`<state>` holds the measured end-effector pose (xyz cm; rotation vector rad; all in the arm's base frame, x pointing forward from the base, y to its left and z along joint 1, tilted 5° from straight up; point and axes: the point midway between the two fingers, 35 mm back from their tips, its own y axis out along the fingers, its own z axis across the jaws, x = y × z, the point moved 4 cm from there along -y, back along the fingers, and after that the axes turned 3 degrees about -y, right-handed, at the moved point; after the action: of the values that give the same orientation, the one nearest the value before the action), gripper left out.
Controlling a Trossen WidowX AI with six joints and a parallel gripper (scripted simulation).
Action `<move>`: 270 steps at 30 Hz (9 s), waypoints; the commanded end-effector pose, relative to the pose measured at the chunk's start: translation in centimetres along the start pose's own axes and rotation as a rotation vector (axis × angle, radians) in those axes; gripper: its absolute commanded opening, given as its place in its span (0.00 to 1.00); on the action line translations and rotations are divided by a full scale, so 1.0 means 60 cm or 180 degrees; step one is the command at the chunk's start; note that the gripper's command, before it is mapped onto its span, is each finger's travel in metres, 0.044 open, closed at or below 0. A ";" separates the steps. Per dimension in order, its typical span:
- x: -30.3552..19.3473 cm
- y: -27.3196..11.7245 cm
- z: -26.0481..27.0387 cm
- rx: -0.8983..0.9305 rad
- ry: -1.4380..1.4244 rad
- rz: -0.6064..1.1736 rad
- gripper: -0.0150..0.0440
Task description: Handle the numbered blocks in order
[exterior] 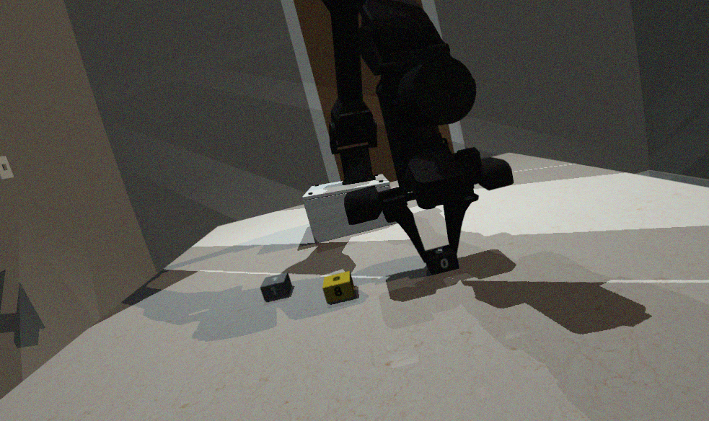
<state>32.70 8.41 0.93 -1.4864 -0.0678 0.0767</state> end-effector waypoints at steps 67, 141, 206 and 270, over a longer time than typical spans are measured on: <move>0.001 -0.040 0.000 0.0002 0.0017 -0.0001 0.93; -0.097 -0.021 -0.355 -0.0056 0.0020 0.0015 0.93; -0.098 -0.002 -0.355 -0.0056 0.0020 0.0015 0.81; 0.009 -0.051 -0.211 -0.0033 0.0018 -0.0002 0.93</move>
<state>34.54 -4.42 3.44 -1.4985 -0.0718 0.0730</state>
